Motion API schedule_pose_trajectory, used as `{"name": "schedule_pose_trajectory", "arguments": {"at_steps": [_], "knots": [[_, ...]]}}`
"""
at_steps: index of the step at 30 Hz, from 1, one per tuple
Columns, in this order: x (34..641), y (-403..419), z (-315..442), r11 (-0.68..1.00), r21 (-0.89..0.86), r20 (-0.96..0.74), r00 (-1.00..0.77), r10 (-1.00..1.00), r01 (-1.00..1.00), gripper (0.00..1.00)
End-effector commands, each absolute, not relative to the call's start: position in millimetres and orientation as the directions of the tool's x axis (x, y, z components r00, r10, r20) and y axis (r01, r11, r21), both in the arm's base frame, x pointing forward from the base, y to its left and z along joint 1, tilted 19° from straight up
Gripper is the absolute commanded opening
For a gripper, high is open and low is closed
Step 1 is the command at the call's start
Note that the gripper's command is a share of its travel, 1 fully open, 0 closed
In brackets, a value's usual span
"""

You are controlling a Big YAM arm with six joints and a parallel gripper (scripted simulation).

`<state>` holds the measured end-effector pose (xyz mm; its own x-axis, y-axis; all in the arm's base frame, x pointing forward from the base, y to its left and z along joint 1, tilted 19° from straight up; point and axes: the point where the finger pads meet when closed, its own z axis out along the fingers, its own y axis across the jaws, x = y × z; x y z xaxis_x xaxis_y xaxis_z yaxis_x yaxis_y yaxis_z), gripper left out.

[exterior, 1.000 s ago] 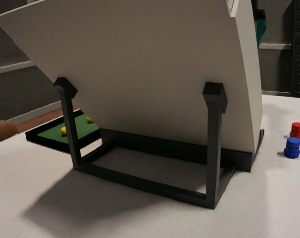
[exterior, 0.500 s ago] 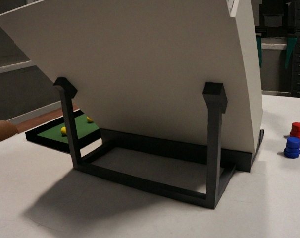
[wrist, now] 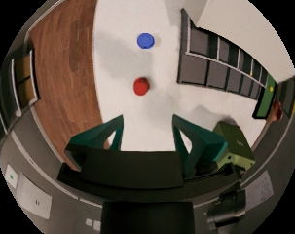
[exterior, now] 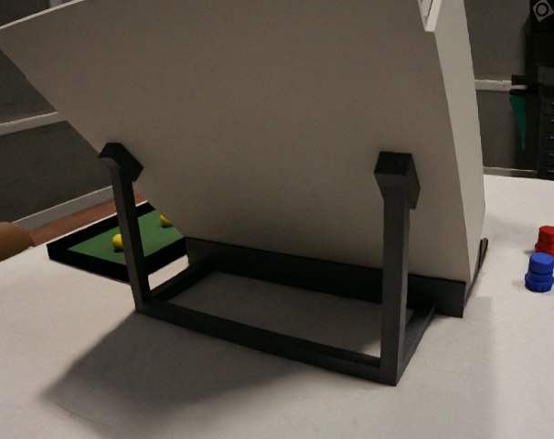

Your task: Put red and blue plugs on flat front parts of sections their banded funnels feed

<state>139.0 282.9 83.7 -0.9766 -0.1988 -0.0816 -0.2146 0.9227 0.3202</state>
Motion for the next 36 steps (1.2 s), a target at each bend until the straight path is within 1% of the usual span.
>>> {"name": "schedule_pose_trajectory", "arguments": {"at_steps": [1,36], "knots": [[143.8,309.6,95.9,0.916,0.353,-0.089,-0.981,-0.171,-0.191,0.63],[138.4,313.1,90.2,0.919,0.345,-0.071,-0.982,-0.176,-0.189,0.63]]}}
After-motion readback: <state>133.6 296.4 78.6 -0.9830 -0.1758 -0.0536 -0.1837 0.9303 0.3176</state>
